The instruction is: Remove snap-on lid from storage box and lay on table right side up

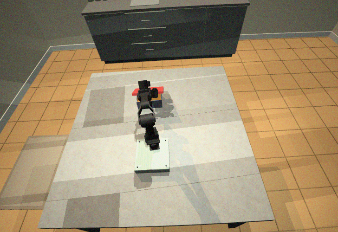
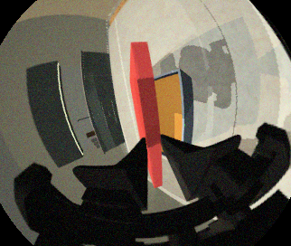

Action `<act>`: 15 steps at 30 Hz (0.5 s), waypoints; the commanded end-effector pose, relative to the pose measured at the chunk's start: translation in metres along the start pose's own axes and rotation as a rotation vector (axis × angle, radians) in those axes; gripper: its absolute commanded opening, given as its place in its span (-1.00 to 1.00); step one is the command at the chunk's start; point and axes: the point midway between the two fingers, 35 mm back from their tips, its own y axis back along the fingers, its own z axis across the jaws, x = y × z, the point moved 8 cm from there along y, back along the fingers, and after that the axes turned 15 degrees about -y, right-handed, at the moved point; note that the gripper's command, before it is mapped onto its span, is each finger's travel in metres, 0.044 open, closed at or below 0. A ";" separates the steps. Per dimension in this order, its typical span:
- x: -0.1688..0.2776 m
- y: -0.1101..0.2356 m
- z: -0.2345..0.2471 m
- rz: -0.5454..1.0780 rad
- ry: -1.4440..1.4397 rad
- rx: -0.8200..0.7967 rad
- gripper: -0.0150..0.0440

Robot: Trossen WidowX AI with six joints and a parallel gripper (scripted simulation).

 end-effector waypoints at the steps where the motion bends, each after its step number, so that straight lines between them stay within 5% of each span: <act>1: 0.003 0.002 0.008 0.006 0.005 -0.008 -0.49; 15: 0.007 0.010 0.025 0.006 0.005 -0.009 -0.49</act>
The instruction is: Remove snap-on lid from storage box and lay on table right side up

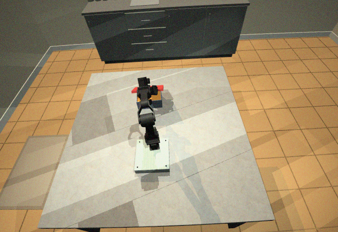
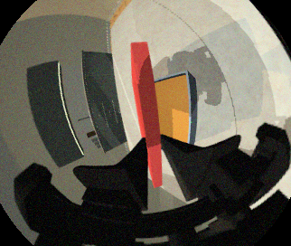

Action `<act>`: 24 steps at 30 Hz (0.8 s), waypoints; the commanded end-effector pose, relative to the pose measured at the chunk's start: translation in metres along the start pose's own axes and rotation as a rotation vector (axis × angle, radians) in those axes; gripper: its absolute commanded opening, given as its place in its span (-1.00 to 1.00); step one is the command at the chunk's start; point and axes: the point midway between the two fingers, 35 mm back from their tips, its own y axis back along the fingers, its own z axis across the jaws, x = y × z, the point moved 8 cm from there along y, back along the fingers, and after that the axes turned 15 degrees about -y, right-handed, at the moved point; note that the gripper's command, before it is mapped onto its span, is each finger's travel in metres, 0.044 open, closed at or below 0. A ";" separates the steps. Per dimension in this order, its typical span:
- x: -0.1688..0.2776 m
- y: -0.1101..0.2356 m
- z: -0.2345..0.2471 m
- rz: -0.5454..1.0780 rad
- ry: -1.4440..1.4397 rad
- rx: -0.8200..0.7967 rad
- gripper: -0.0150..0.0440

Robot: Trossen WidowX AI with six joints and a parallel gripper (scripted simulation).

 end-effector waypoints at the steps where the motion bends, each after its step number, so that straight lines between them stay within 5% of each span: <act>1: 0.002 0.004 0.007 0.006 0.005 -0.010 -0.49; 24: 0.008 0.024 0.029 0.006 0.005 -0.010 -0.49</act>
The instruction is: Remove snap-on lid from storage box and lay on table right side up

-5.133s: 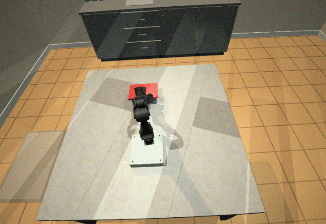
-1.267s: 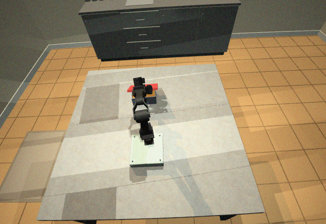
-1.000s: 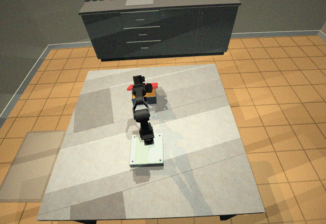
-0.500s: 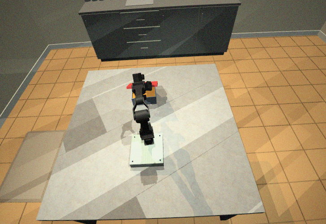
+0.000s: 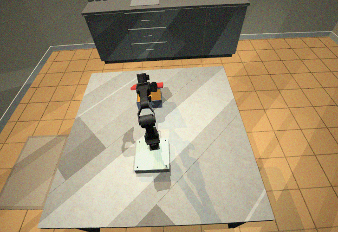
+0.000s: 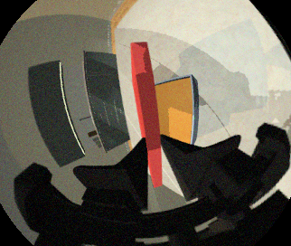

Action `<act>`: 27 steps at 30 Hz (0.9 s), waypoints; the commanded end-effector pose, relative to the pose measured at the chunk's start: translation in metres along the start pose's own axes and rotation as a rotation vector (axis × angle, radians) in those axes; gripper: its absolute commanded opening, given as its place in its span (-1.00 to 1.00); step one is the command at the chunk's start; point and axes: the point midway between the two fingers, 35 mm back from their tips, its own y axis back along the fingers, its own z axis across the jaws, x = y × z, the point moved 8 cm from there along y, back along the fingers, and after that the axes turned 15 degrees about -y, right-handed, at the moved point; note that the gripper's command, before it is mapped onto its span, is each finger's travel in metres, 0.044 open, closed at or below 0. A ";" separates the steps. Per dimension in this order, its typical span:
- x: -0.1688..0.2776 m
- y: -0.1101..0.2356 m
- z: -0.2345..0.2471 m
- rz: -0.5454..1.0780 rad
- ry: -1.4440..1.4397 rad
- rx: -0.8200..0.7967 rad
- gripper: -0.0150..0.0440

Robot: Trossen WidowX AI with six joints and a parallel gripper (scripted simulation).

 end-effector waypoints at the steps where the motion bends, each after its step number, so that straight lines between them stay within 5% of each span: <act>1: 0.002 0.005 0.006 0.006 0.005 -0.009 -0.49; 27: -0.001 0.019 0.022 0.006 0.005 -0.009 -0.49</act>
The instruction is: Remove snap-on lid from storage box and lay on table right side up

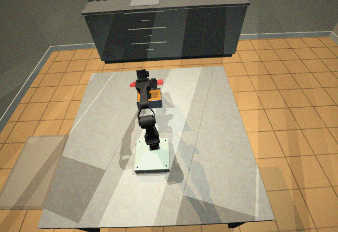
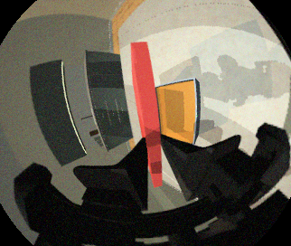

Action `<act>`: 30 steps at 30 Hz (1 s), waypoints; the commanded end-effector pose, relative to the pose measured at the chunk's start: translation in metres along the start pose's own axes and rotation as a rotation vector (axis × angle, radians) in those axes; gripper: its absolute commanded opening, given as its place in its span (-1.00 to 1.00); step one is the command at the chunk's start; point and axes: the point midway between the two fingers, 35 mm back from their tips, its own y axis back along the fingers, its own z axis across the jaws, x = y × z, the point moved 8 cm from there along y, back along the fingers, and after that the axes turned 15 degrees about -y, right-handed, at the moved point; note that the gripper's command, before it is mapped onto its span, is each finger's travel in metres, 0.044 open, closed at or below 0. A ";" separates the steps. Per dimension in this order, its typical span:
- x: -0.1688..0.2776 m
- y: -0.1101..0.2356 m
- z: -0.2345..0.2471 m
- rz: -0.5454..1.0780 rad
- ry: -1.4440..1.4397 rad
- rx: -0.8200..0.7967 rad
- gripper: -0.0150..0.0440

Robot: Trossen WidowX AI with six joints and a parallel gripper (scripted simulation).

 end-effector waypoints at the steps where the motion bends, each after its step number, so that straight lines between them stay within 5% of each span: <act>1: -0.008 -0.001 0.000 0.000 0.004 -0.005 -0.49; 30: -0.064 0.003 0.011 -0.004 0.008 -0.006 -0.49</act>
